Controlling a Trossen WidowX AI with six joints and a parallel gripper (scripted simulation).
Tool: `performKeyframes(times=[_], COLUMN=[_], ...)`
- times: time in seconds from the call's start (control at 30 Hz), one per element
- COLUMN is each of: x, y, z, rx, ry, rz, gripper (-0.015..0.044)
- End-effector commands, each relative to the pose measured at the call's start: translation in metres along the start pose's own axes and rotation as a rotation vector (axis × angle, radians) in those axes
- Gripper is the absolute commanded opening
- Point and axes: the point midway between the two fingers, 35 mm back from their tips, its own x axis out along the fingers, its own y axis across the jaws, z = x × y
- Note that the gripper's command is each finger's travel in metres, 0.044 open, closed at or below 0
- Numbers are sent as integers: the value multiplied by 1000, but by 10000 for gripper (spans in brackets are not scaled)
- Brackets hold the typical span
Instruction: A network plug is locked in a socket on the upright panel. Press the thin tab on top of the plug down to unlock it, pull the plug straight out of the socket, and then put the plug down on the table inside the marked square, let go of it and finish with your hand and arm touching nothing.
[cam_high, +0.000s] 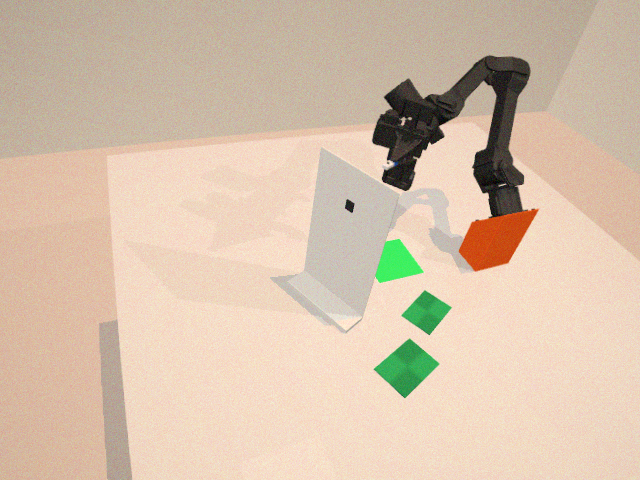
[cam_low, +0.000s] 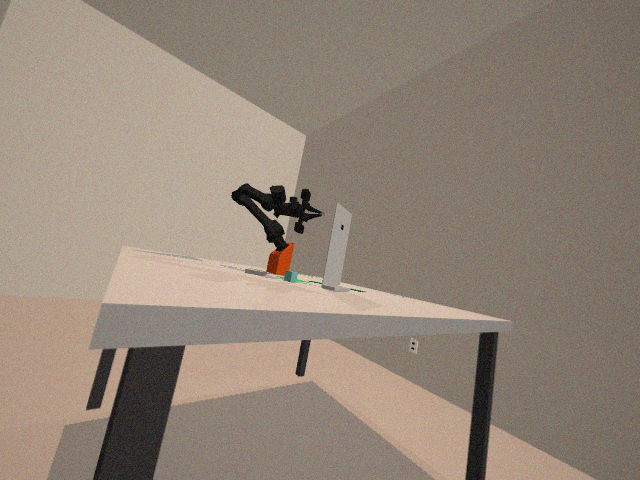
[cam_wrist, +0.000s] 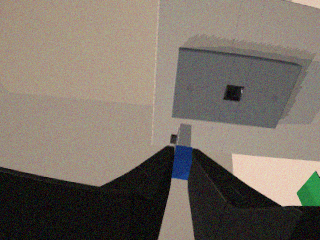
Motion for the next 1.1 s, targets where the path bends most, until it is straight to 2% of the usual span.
performKeyframes(times=[0.0, 0.57, 1.07], x=[-4, 14, 5], y=[7, -63, -123], z=[0, -13, -29], rx=[2, 219, 368], ry=[-7, -154, -367], rz=[0, -317, -589], gripper=[0, 0, 0])
